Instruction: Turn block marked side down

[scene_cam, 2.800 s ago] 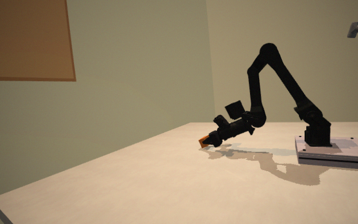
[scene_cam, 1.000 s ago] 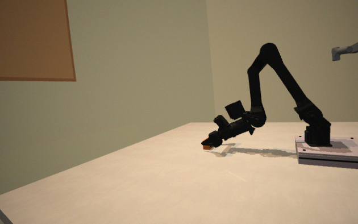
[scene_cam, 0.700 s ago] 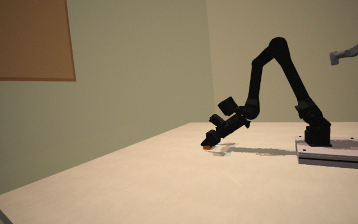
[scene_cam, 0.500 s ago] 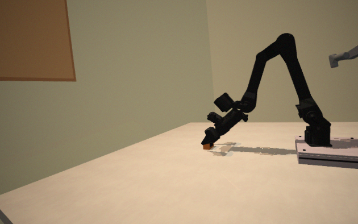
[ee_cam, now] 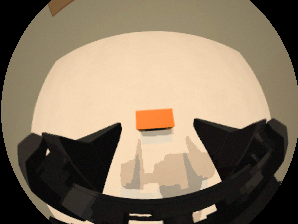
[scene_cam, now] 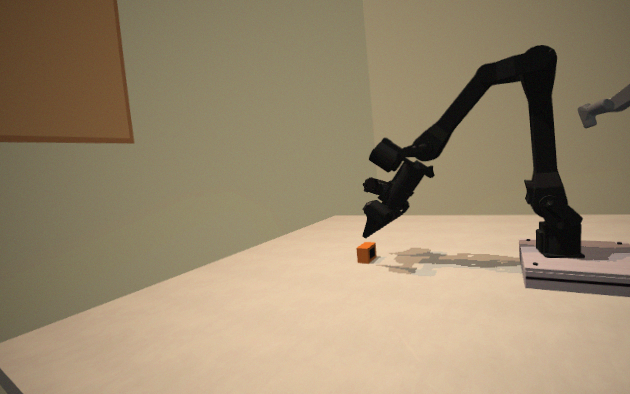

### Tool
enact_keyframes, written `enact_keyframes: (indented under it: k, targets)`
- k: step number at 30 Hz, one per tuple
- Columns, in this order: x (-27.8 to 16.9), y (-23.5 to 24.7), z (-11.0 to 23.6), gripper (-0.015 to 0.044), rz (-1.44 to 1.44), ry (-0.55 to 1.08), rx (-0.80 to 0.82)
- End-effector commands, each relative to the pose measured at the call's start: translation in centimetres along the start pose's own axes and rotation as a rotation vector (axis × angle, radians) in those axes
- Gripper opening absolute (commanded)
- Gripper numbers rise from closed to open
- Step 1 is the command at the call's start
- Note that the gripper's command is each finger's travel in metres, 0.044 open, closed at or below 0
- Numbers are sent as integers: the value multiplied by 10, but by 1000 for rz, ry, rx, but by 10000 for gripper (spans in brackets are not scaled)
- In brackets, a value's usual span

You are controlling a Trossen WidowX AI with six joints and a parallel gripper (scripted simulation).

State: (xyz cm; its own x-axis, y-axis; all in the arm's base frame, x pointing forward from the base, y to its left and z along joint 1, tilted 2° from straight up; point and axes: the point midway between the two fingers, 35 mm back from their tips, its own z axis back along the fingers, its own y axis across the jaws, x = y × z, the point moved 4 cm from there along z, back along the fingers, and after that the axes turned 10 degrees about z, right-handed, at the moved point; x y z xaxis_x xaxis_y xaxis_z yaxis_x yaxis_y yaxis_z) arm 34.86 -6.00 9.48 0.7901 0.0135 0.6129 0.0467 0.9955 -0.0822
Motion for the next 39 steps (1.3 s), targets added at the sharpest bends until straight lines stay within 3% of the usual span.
enact_keyframes:
  k: [1, 23, 32, 39]
  targets:
    - [4, 0, 11, 440, 5, 17, 9]
    - [77, -10, 4, 440, 7, 611, 112]
    - [77, -10, 3, 440, 7, 630, 115]
    - [57, -7, -23, 440, 7, 630, 115]
